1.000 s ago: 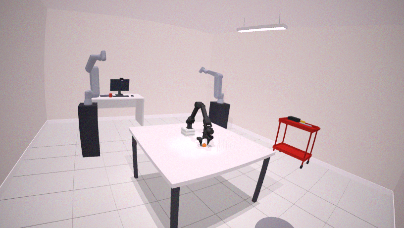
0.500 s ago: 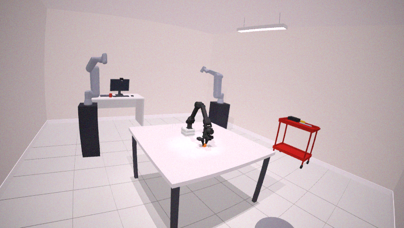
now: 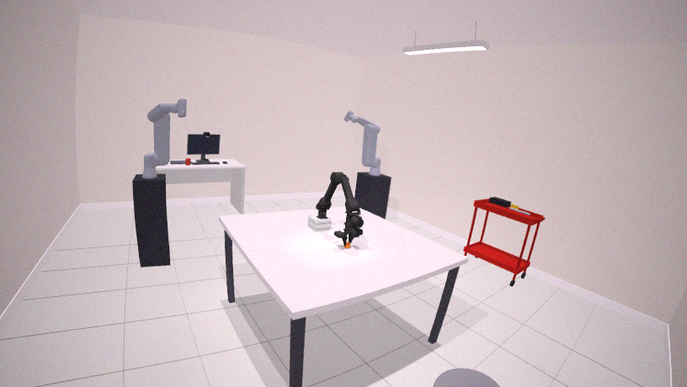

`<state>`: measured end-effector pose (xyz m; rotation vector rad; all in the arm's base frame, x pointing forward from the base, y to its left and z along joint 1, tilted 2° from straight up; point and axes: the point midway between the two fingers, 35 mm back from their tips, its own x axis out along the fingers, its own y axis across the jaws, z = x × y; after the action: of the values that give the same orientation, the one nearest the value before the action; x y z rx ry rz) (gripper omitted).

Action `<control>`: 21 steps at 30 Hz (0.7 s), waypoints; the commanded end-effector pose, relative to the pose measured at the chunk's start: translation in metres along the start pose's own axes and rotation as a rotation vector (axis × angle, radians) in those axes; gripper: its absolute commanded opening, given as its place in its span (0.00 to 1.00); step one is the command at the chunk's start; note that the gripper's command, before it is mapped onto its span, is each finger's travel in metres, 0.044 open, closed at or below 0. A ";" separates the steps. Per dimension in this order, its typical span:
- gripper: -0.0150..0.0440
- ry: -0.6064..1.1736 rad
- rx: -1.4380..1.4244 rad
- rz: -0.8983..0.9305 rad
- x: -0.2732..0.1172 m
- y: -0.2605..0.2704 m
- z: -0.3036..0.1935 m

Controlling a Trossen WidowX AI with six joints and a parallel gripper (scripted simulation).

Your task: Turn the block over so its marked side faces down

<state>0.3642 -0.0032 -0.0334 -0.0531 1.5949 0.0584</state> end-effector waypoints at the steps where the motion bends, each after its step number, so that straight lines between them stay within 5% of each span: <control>1: 0.25 -0.023 0.004 -0.005 -0.021 -0.001 0.005; 21: 0.25 -0.258 0.000 -0.004 -0.011 -0.002 0.006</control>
<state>0.3711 -0.0050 -0.0231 -0.0480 1.3915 0.0515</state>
